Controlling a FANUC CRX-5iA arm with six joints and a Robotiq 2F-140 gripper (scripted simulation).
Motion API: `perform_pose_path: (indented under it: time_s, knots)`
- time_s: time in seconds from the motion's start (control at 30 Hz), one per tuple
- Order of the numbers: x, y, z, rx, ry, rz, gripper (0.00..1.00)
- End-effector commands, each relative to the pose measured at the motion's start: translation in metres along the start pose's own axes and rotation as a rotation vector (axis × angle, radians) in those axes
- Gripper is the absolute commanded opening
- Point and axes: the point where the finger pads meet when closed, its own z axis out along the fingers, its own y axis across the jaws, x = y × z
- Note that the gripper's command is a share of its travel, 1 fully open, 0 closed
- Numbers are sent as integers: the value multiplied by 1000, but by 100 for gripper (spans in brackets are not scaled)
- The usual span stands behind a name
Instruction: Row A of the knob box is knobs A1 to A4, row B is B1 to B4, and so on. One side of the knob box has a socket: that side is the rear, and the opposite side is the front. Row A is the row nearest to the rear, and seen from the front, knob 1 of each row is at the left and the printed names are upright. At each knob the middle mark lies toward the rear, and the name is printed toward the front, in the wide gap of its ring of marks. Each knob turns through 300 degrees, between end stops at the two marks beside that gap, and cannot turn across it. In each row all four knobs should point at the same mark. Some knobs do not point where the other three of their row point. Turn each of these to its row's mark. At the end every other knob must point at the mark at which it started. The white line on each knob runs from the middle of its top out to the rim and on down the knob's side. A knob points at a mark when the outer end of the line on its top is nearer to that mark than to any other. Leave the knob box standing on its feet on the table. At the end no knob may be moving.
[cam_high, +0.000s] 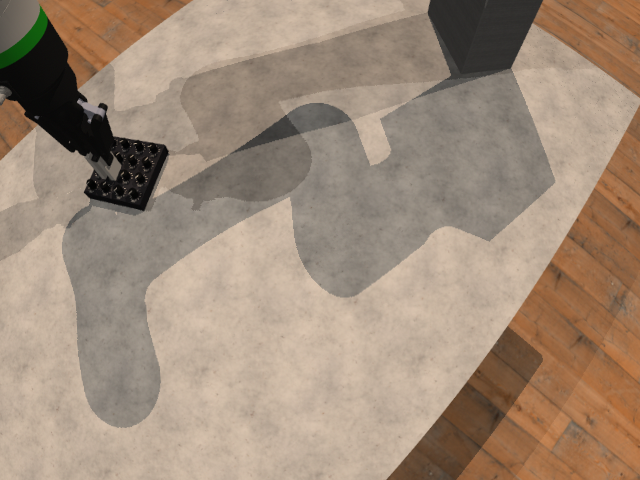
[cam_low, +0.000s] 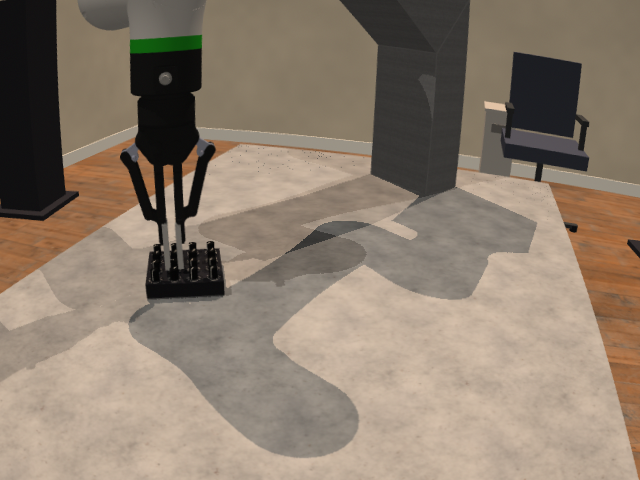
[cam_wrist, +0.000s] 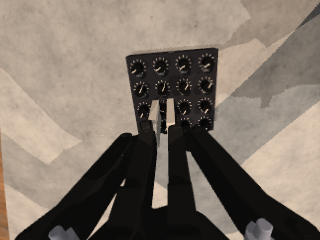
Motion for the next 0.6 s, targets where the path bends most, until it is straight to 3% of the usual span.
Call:
perform_pose_path:
  time_s: [0.0, 0.07, 0.1, 0.57]
  knots:
    - [0, 0, 0, 11, 14, 0, 5]
    - [0, 0, 0, 11, 14, 0, 5]
    - [0, 0, 0, 11, 14, 0, 12]
    - [0, 0, 0, 11, 14, 0, 12]
